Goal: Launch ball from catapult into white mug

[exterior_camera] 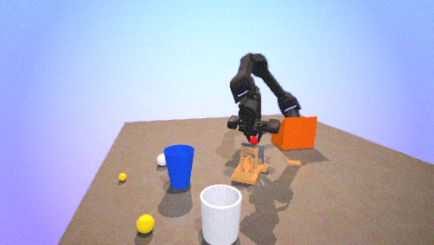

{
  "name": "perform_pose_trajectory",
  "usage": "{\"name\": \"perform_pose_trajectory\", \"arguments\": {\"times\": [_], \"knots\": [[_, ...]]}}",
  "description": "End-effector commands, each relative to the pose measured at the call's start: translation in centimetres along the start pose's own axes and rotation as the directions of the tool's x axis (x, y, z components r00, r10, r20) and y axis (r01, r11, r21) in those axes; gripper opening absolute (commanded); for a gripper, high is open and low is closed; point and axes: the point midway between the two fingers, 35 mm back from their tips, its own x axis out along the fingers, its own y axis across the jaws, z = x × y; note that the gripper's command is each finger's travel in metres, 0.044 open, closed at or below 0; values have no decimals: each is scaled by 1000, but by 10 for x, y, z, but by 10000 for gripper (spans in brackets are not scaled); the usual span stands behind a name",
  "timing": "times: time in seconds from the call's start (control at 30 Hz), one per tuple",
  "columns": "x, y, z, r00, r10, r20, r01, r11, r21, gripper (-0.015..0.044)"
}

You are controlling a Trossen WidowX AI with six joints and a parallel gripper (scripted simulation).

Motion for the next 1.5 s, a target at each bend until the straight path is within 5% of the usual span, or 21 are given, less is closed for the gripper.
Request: {"name": "perform_pose_trajectory", "arguments": {"times": [0.0, 0.6, 0.93, 1.17, 1.47], "knots": [[7, 2, 1, 1000, -5, -14, 5, 1000, -12, 0], [12, 0, 5, 1000, -1, 3, 1, 1000, 1, 0], [9, 0, 5, 1000, -2, 6, 2, 1000, 1, 263], [-87, 2, -35, 991, -13, 135, 14, 1000, -6, 440], [-87, 8, 12, 962, -29, 271, 26, 1000, 16, 440]]}}
